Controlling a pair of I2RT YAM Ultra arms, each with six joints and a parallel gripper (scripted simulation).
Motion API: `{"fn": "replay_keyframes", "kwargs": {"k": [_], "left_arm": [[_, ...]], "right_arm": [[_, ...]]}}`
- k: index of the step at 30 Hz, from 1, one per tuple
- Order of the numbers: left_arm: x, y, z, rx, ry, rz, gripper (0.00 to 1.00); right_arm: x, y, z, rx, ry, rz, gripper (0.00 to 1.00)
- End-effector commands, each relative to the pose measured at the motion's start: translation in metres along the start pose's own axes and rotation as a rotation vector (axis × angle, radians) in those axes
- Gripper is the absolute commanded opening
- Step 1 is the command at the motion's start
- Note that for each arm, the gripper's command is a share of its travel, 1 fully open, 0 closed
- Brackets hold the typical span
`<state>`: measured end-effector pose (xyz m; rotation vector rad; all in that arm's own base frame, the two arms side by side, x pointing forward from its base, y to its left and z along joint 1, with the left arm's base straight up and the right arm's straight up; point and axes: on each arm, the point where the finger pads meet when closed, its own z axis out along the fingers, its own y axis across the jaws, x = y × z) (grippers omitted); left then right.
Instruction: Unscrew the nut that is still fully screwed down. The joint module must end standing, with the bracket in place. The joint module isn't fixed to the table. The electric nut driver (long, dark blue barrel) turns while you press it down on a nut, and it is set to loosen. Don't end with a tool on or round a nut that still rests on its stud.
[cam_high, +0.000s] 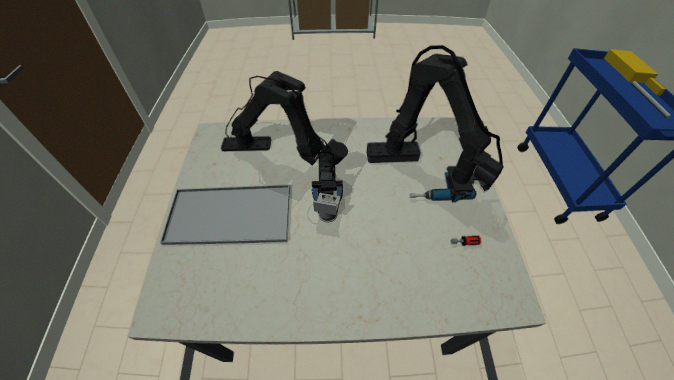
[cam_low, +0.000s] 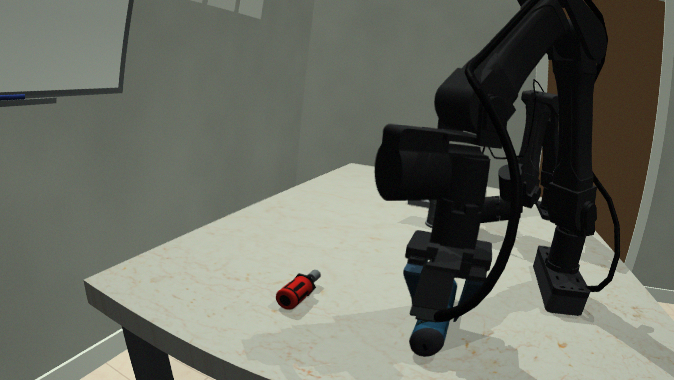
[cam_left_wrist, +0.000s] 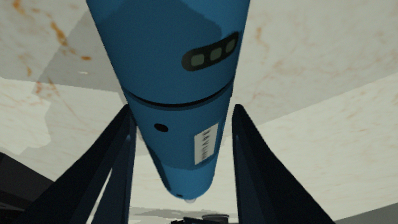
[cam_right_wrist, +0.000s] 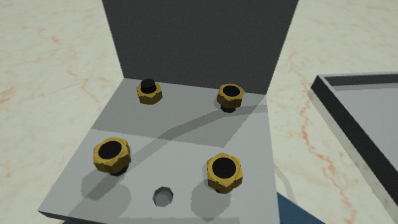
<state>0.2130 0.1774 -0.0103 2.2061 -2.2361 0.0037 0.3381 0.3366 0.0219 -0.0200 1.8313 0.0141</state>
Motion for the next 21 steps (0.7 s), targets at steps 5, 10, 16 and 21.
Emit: {"fn": "replay_keyframes", "kwargs": {"k": [5, 10, 16, 21], "left_arm": [[-0.0113, -0.0113, -0.0123, 0.04, -0.05, -0.007, 0.55], [-0.0113, -0.0113, -0.0123, 0.04, -0.05, -0.007, 0.55], [-0.0113, -0.0113, -0.0123, 0.04, -0.05, -0.006, 0.46], [-0.0113, -0.0113, -0.0123, 0.04, -0.05, -0.006, 0.46]], "right_arm": [[-0.0155, 0.0073, 0.0027, -0.004, -0.023, 0.04, 0.59], [-0.0155, 0.0073, 0.0027, -0.004, -0.023, 0.04, 0.59], [-0.0155, 0.0073, 0.0027, -0.004, -0.023, 0.04, 0.59], [-0.0155, 0.0073, 0.0027, -0.004, -0.023, 0.04, 0.59]]}}
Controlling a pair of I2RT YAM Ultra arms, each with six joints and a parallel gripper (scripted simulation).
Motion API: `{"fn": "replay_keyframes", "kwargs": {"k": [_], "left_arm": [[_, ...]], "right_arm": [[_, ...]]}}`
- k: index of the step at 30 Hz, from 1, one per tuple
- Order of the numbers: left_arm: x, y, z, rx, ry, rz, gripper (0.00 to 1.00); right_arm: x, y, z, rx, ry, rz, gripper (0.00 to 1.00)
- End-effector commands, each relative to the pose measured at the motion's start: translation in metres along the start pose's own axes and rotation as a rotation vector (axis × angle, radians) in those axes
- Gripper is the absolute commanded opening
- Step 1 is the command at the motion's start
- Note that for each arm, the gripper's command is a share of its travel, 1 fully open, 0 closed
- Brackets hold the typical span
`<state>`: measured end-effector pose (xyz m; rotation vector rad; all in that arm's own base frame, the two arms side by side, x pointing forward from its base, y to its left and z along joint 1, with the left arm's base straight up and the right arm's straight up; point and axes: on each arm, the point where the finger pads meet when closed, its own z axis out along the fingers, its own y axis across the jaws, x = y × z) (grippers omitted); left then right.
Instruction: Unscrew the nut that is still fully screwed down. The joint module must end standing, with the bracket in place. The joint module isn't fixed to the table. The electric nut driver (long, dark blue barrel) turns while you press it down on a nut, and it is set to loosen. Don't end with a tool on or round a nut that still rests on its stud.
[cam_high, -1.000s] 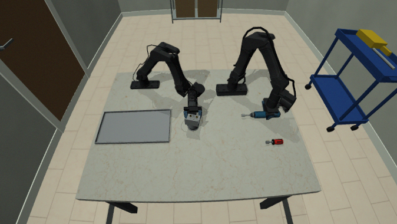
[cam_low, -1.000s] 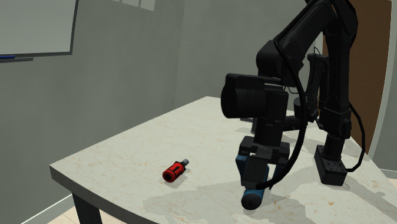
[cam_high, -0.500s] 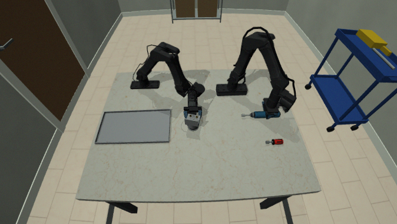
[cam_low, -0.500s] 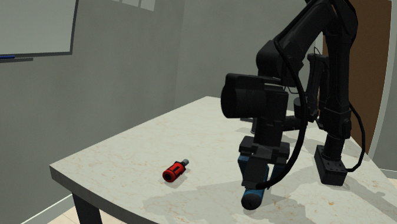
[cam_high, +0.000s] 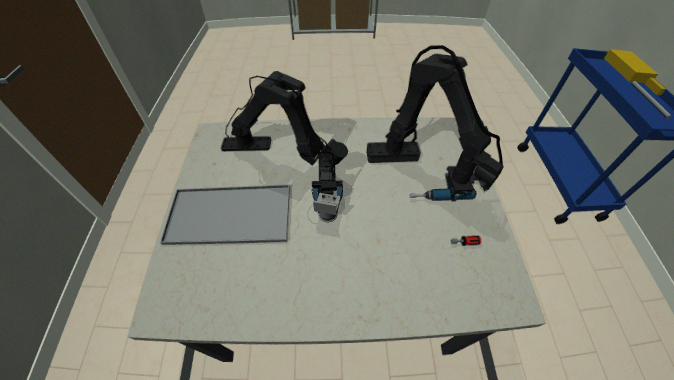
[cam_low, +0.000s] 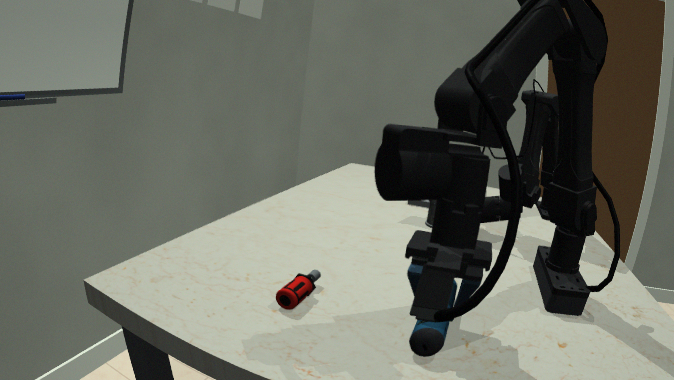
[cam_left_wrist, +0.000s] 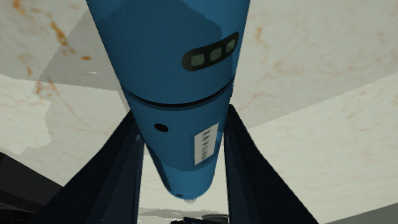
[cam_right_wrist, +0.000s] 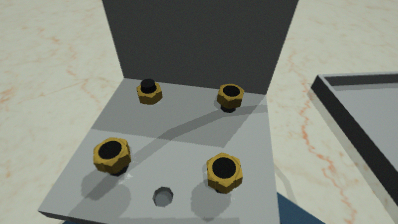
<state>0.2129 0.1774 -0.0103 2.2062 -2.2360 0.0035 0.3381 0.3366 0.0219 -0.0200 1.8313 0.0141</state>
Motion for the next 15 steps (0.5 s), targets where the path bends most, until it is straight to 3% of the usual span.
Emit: {"fn": "replay_keyframes", "kwargs": {"k": [1, 15], "left_arm": [[-0.0113, -0.0113, -0.0123, 0.04, -0.05, -0.006, 0.46], [-0.0113, -0.0113, -0.0123, 0.04, -0.05, -0.006, 0.45]], "right_arm": [[-0.0155, 0.0073, 0.0027, -0.004, -0.023, 0.04, 0.59], [-0.0155, 0.0073, 0.0027, -0.004, -0.023, 0.04, 0.59]]}}
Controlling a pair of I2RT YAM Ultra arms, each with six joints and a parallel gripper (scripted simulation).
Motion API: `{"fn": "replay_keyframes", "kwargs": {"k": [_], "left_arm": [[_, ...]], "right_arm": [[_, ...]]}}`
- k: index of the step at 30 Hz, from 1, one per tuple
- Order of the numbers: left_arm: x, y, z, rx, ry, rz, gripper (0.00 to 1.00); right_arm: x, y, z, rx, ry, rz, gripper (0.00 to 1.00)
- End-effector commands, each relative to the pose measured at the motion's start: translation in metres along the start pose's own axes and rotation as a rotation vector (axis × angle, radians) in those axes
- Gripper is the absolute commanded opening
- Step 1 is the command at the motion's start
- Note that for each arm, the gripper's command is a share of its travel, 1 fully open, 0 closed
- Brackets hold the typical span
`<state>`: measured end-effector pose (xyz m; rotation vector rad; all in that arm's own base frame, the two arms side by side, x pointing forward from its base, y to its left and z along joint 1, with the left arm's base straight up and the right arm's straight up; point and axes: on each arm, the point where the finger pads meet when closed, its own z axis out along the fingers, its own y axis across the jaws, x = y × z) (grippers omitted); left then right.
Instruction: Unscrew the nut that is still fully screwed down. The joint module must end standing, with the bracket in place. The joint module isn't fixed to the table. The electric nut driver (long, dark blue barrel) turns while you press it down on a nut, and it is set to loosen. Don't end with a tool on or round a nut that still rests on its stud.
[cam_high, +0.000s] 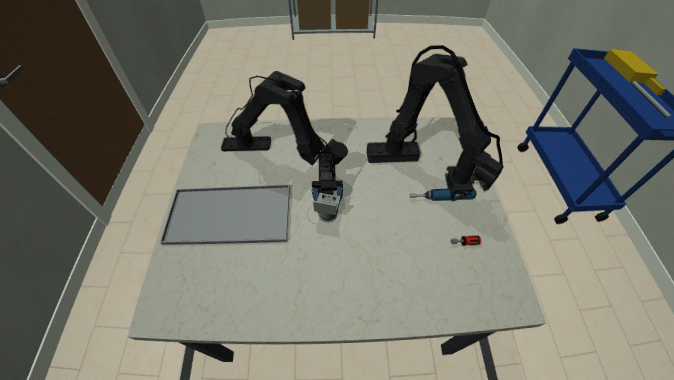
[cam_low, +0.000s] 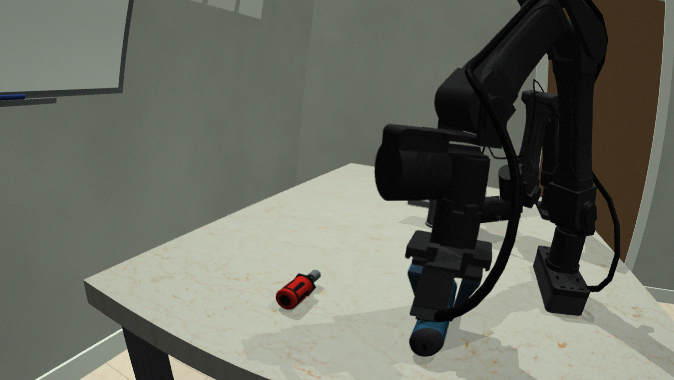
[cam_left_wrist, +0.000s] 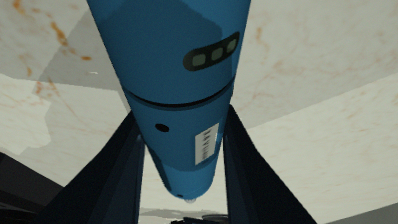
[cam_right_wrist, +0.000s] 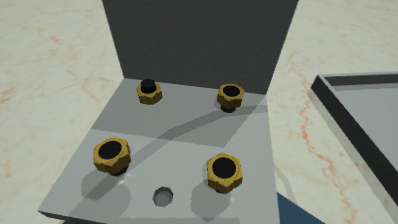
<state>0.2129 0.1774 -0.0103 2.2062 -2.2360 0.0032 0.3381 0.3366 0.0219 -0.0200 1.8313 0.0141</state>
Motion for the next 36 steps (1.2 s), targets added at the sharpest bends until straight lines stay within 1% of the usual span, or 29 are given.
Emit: {"fn": "replay_keyframes", "kwargs": {"k": [1, 36], "left_arm": [[-0.0113, -0.0113, -0.0123, 0.04, -0.05, -0.006, 0.45], [-0.0109, -0.0108, -0.0122, 0.038, -0.048, -0.006, 0.43]], "right_arm": [[-0.0155, 0.0073, 0.0027, -0.004, -0.023, 0.04, 0.59], [-0.0155, 0.0073, 0.0027, -0.004, -0.023, 0.04, 0.59]]}}
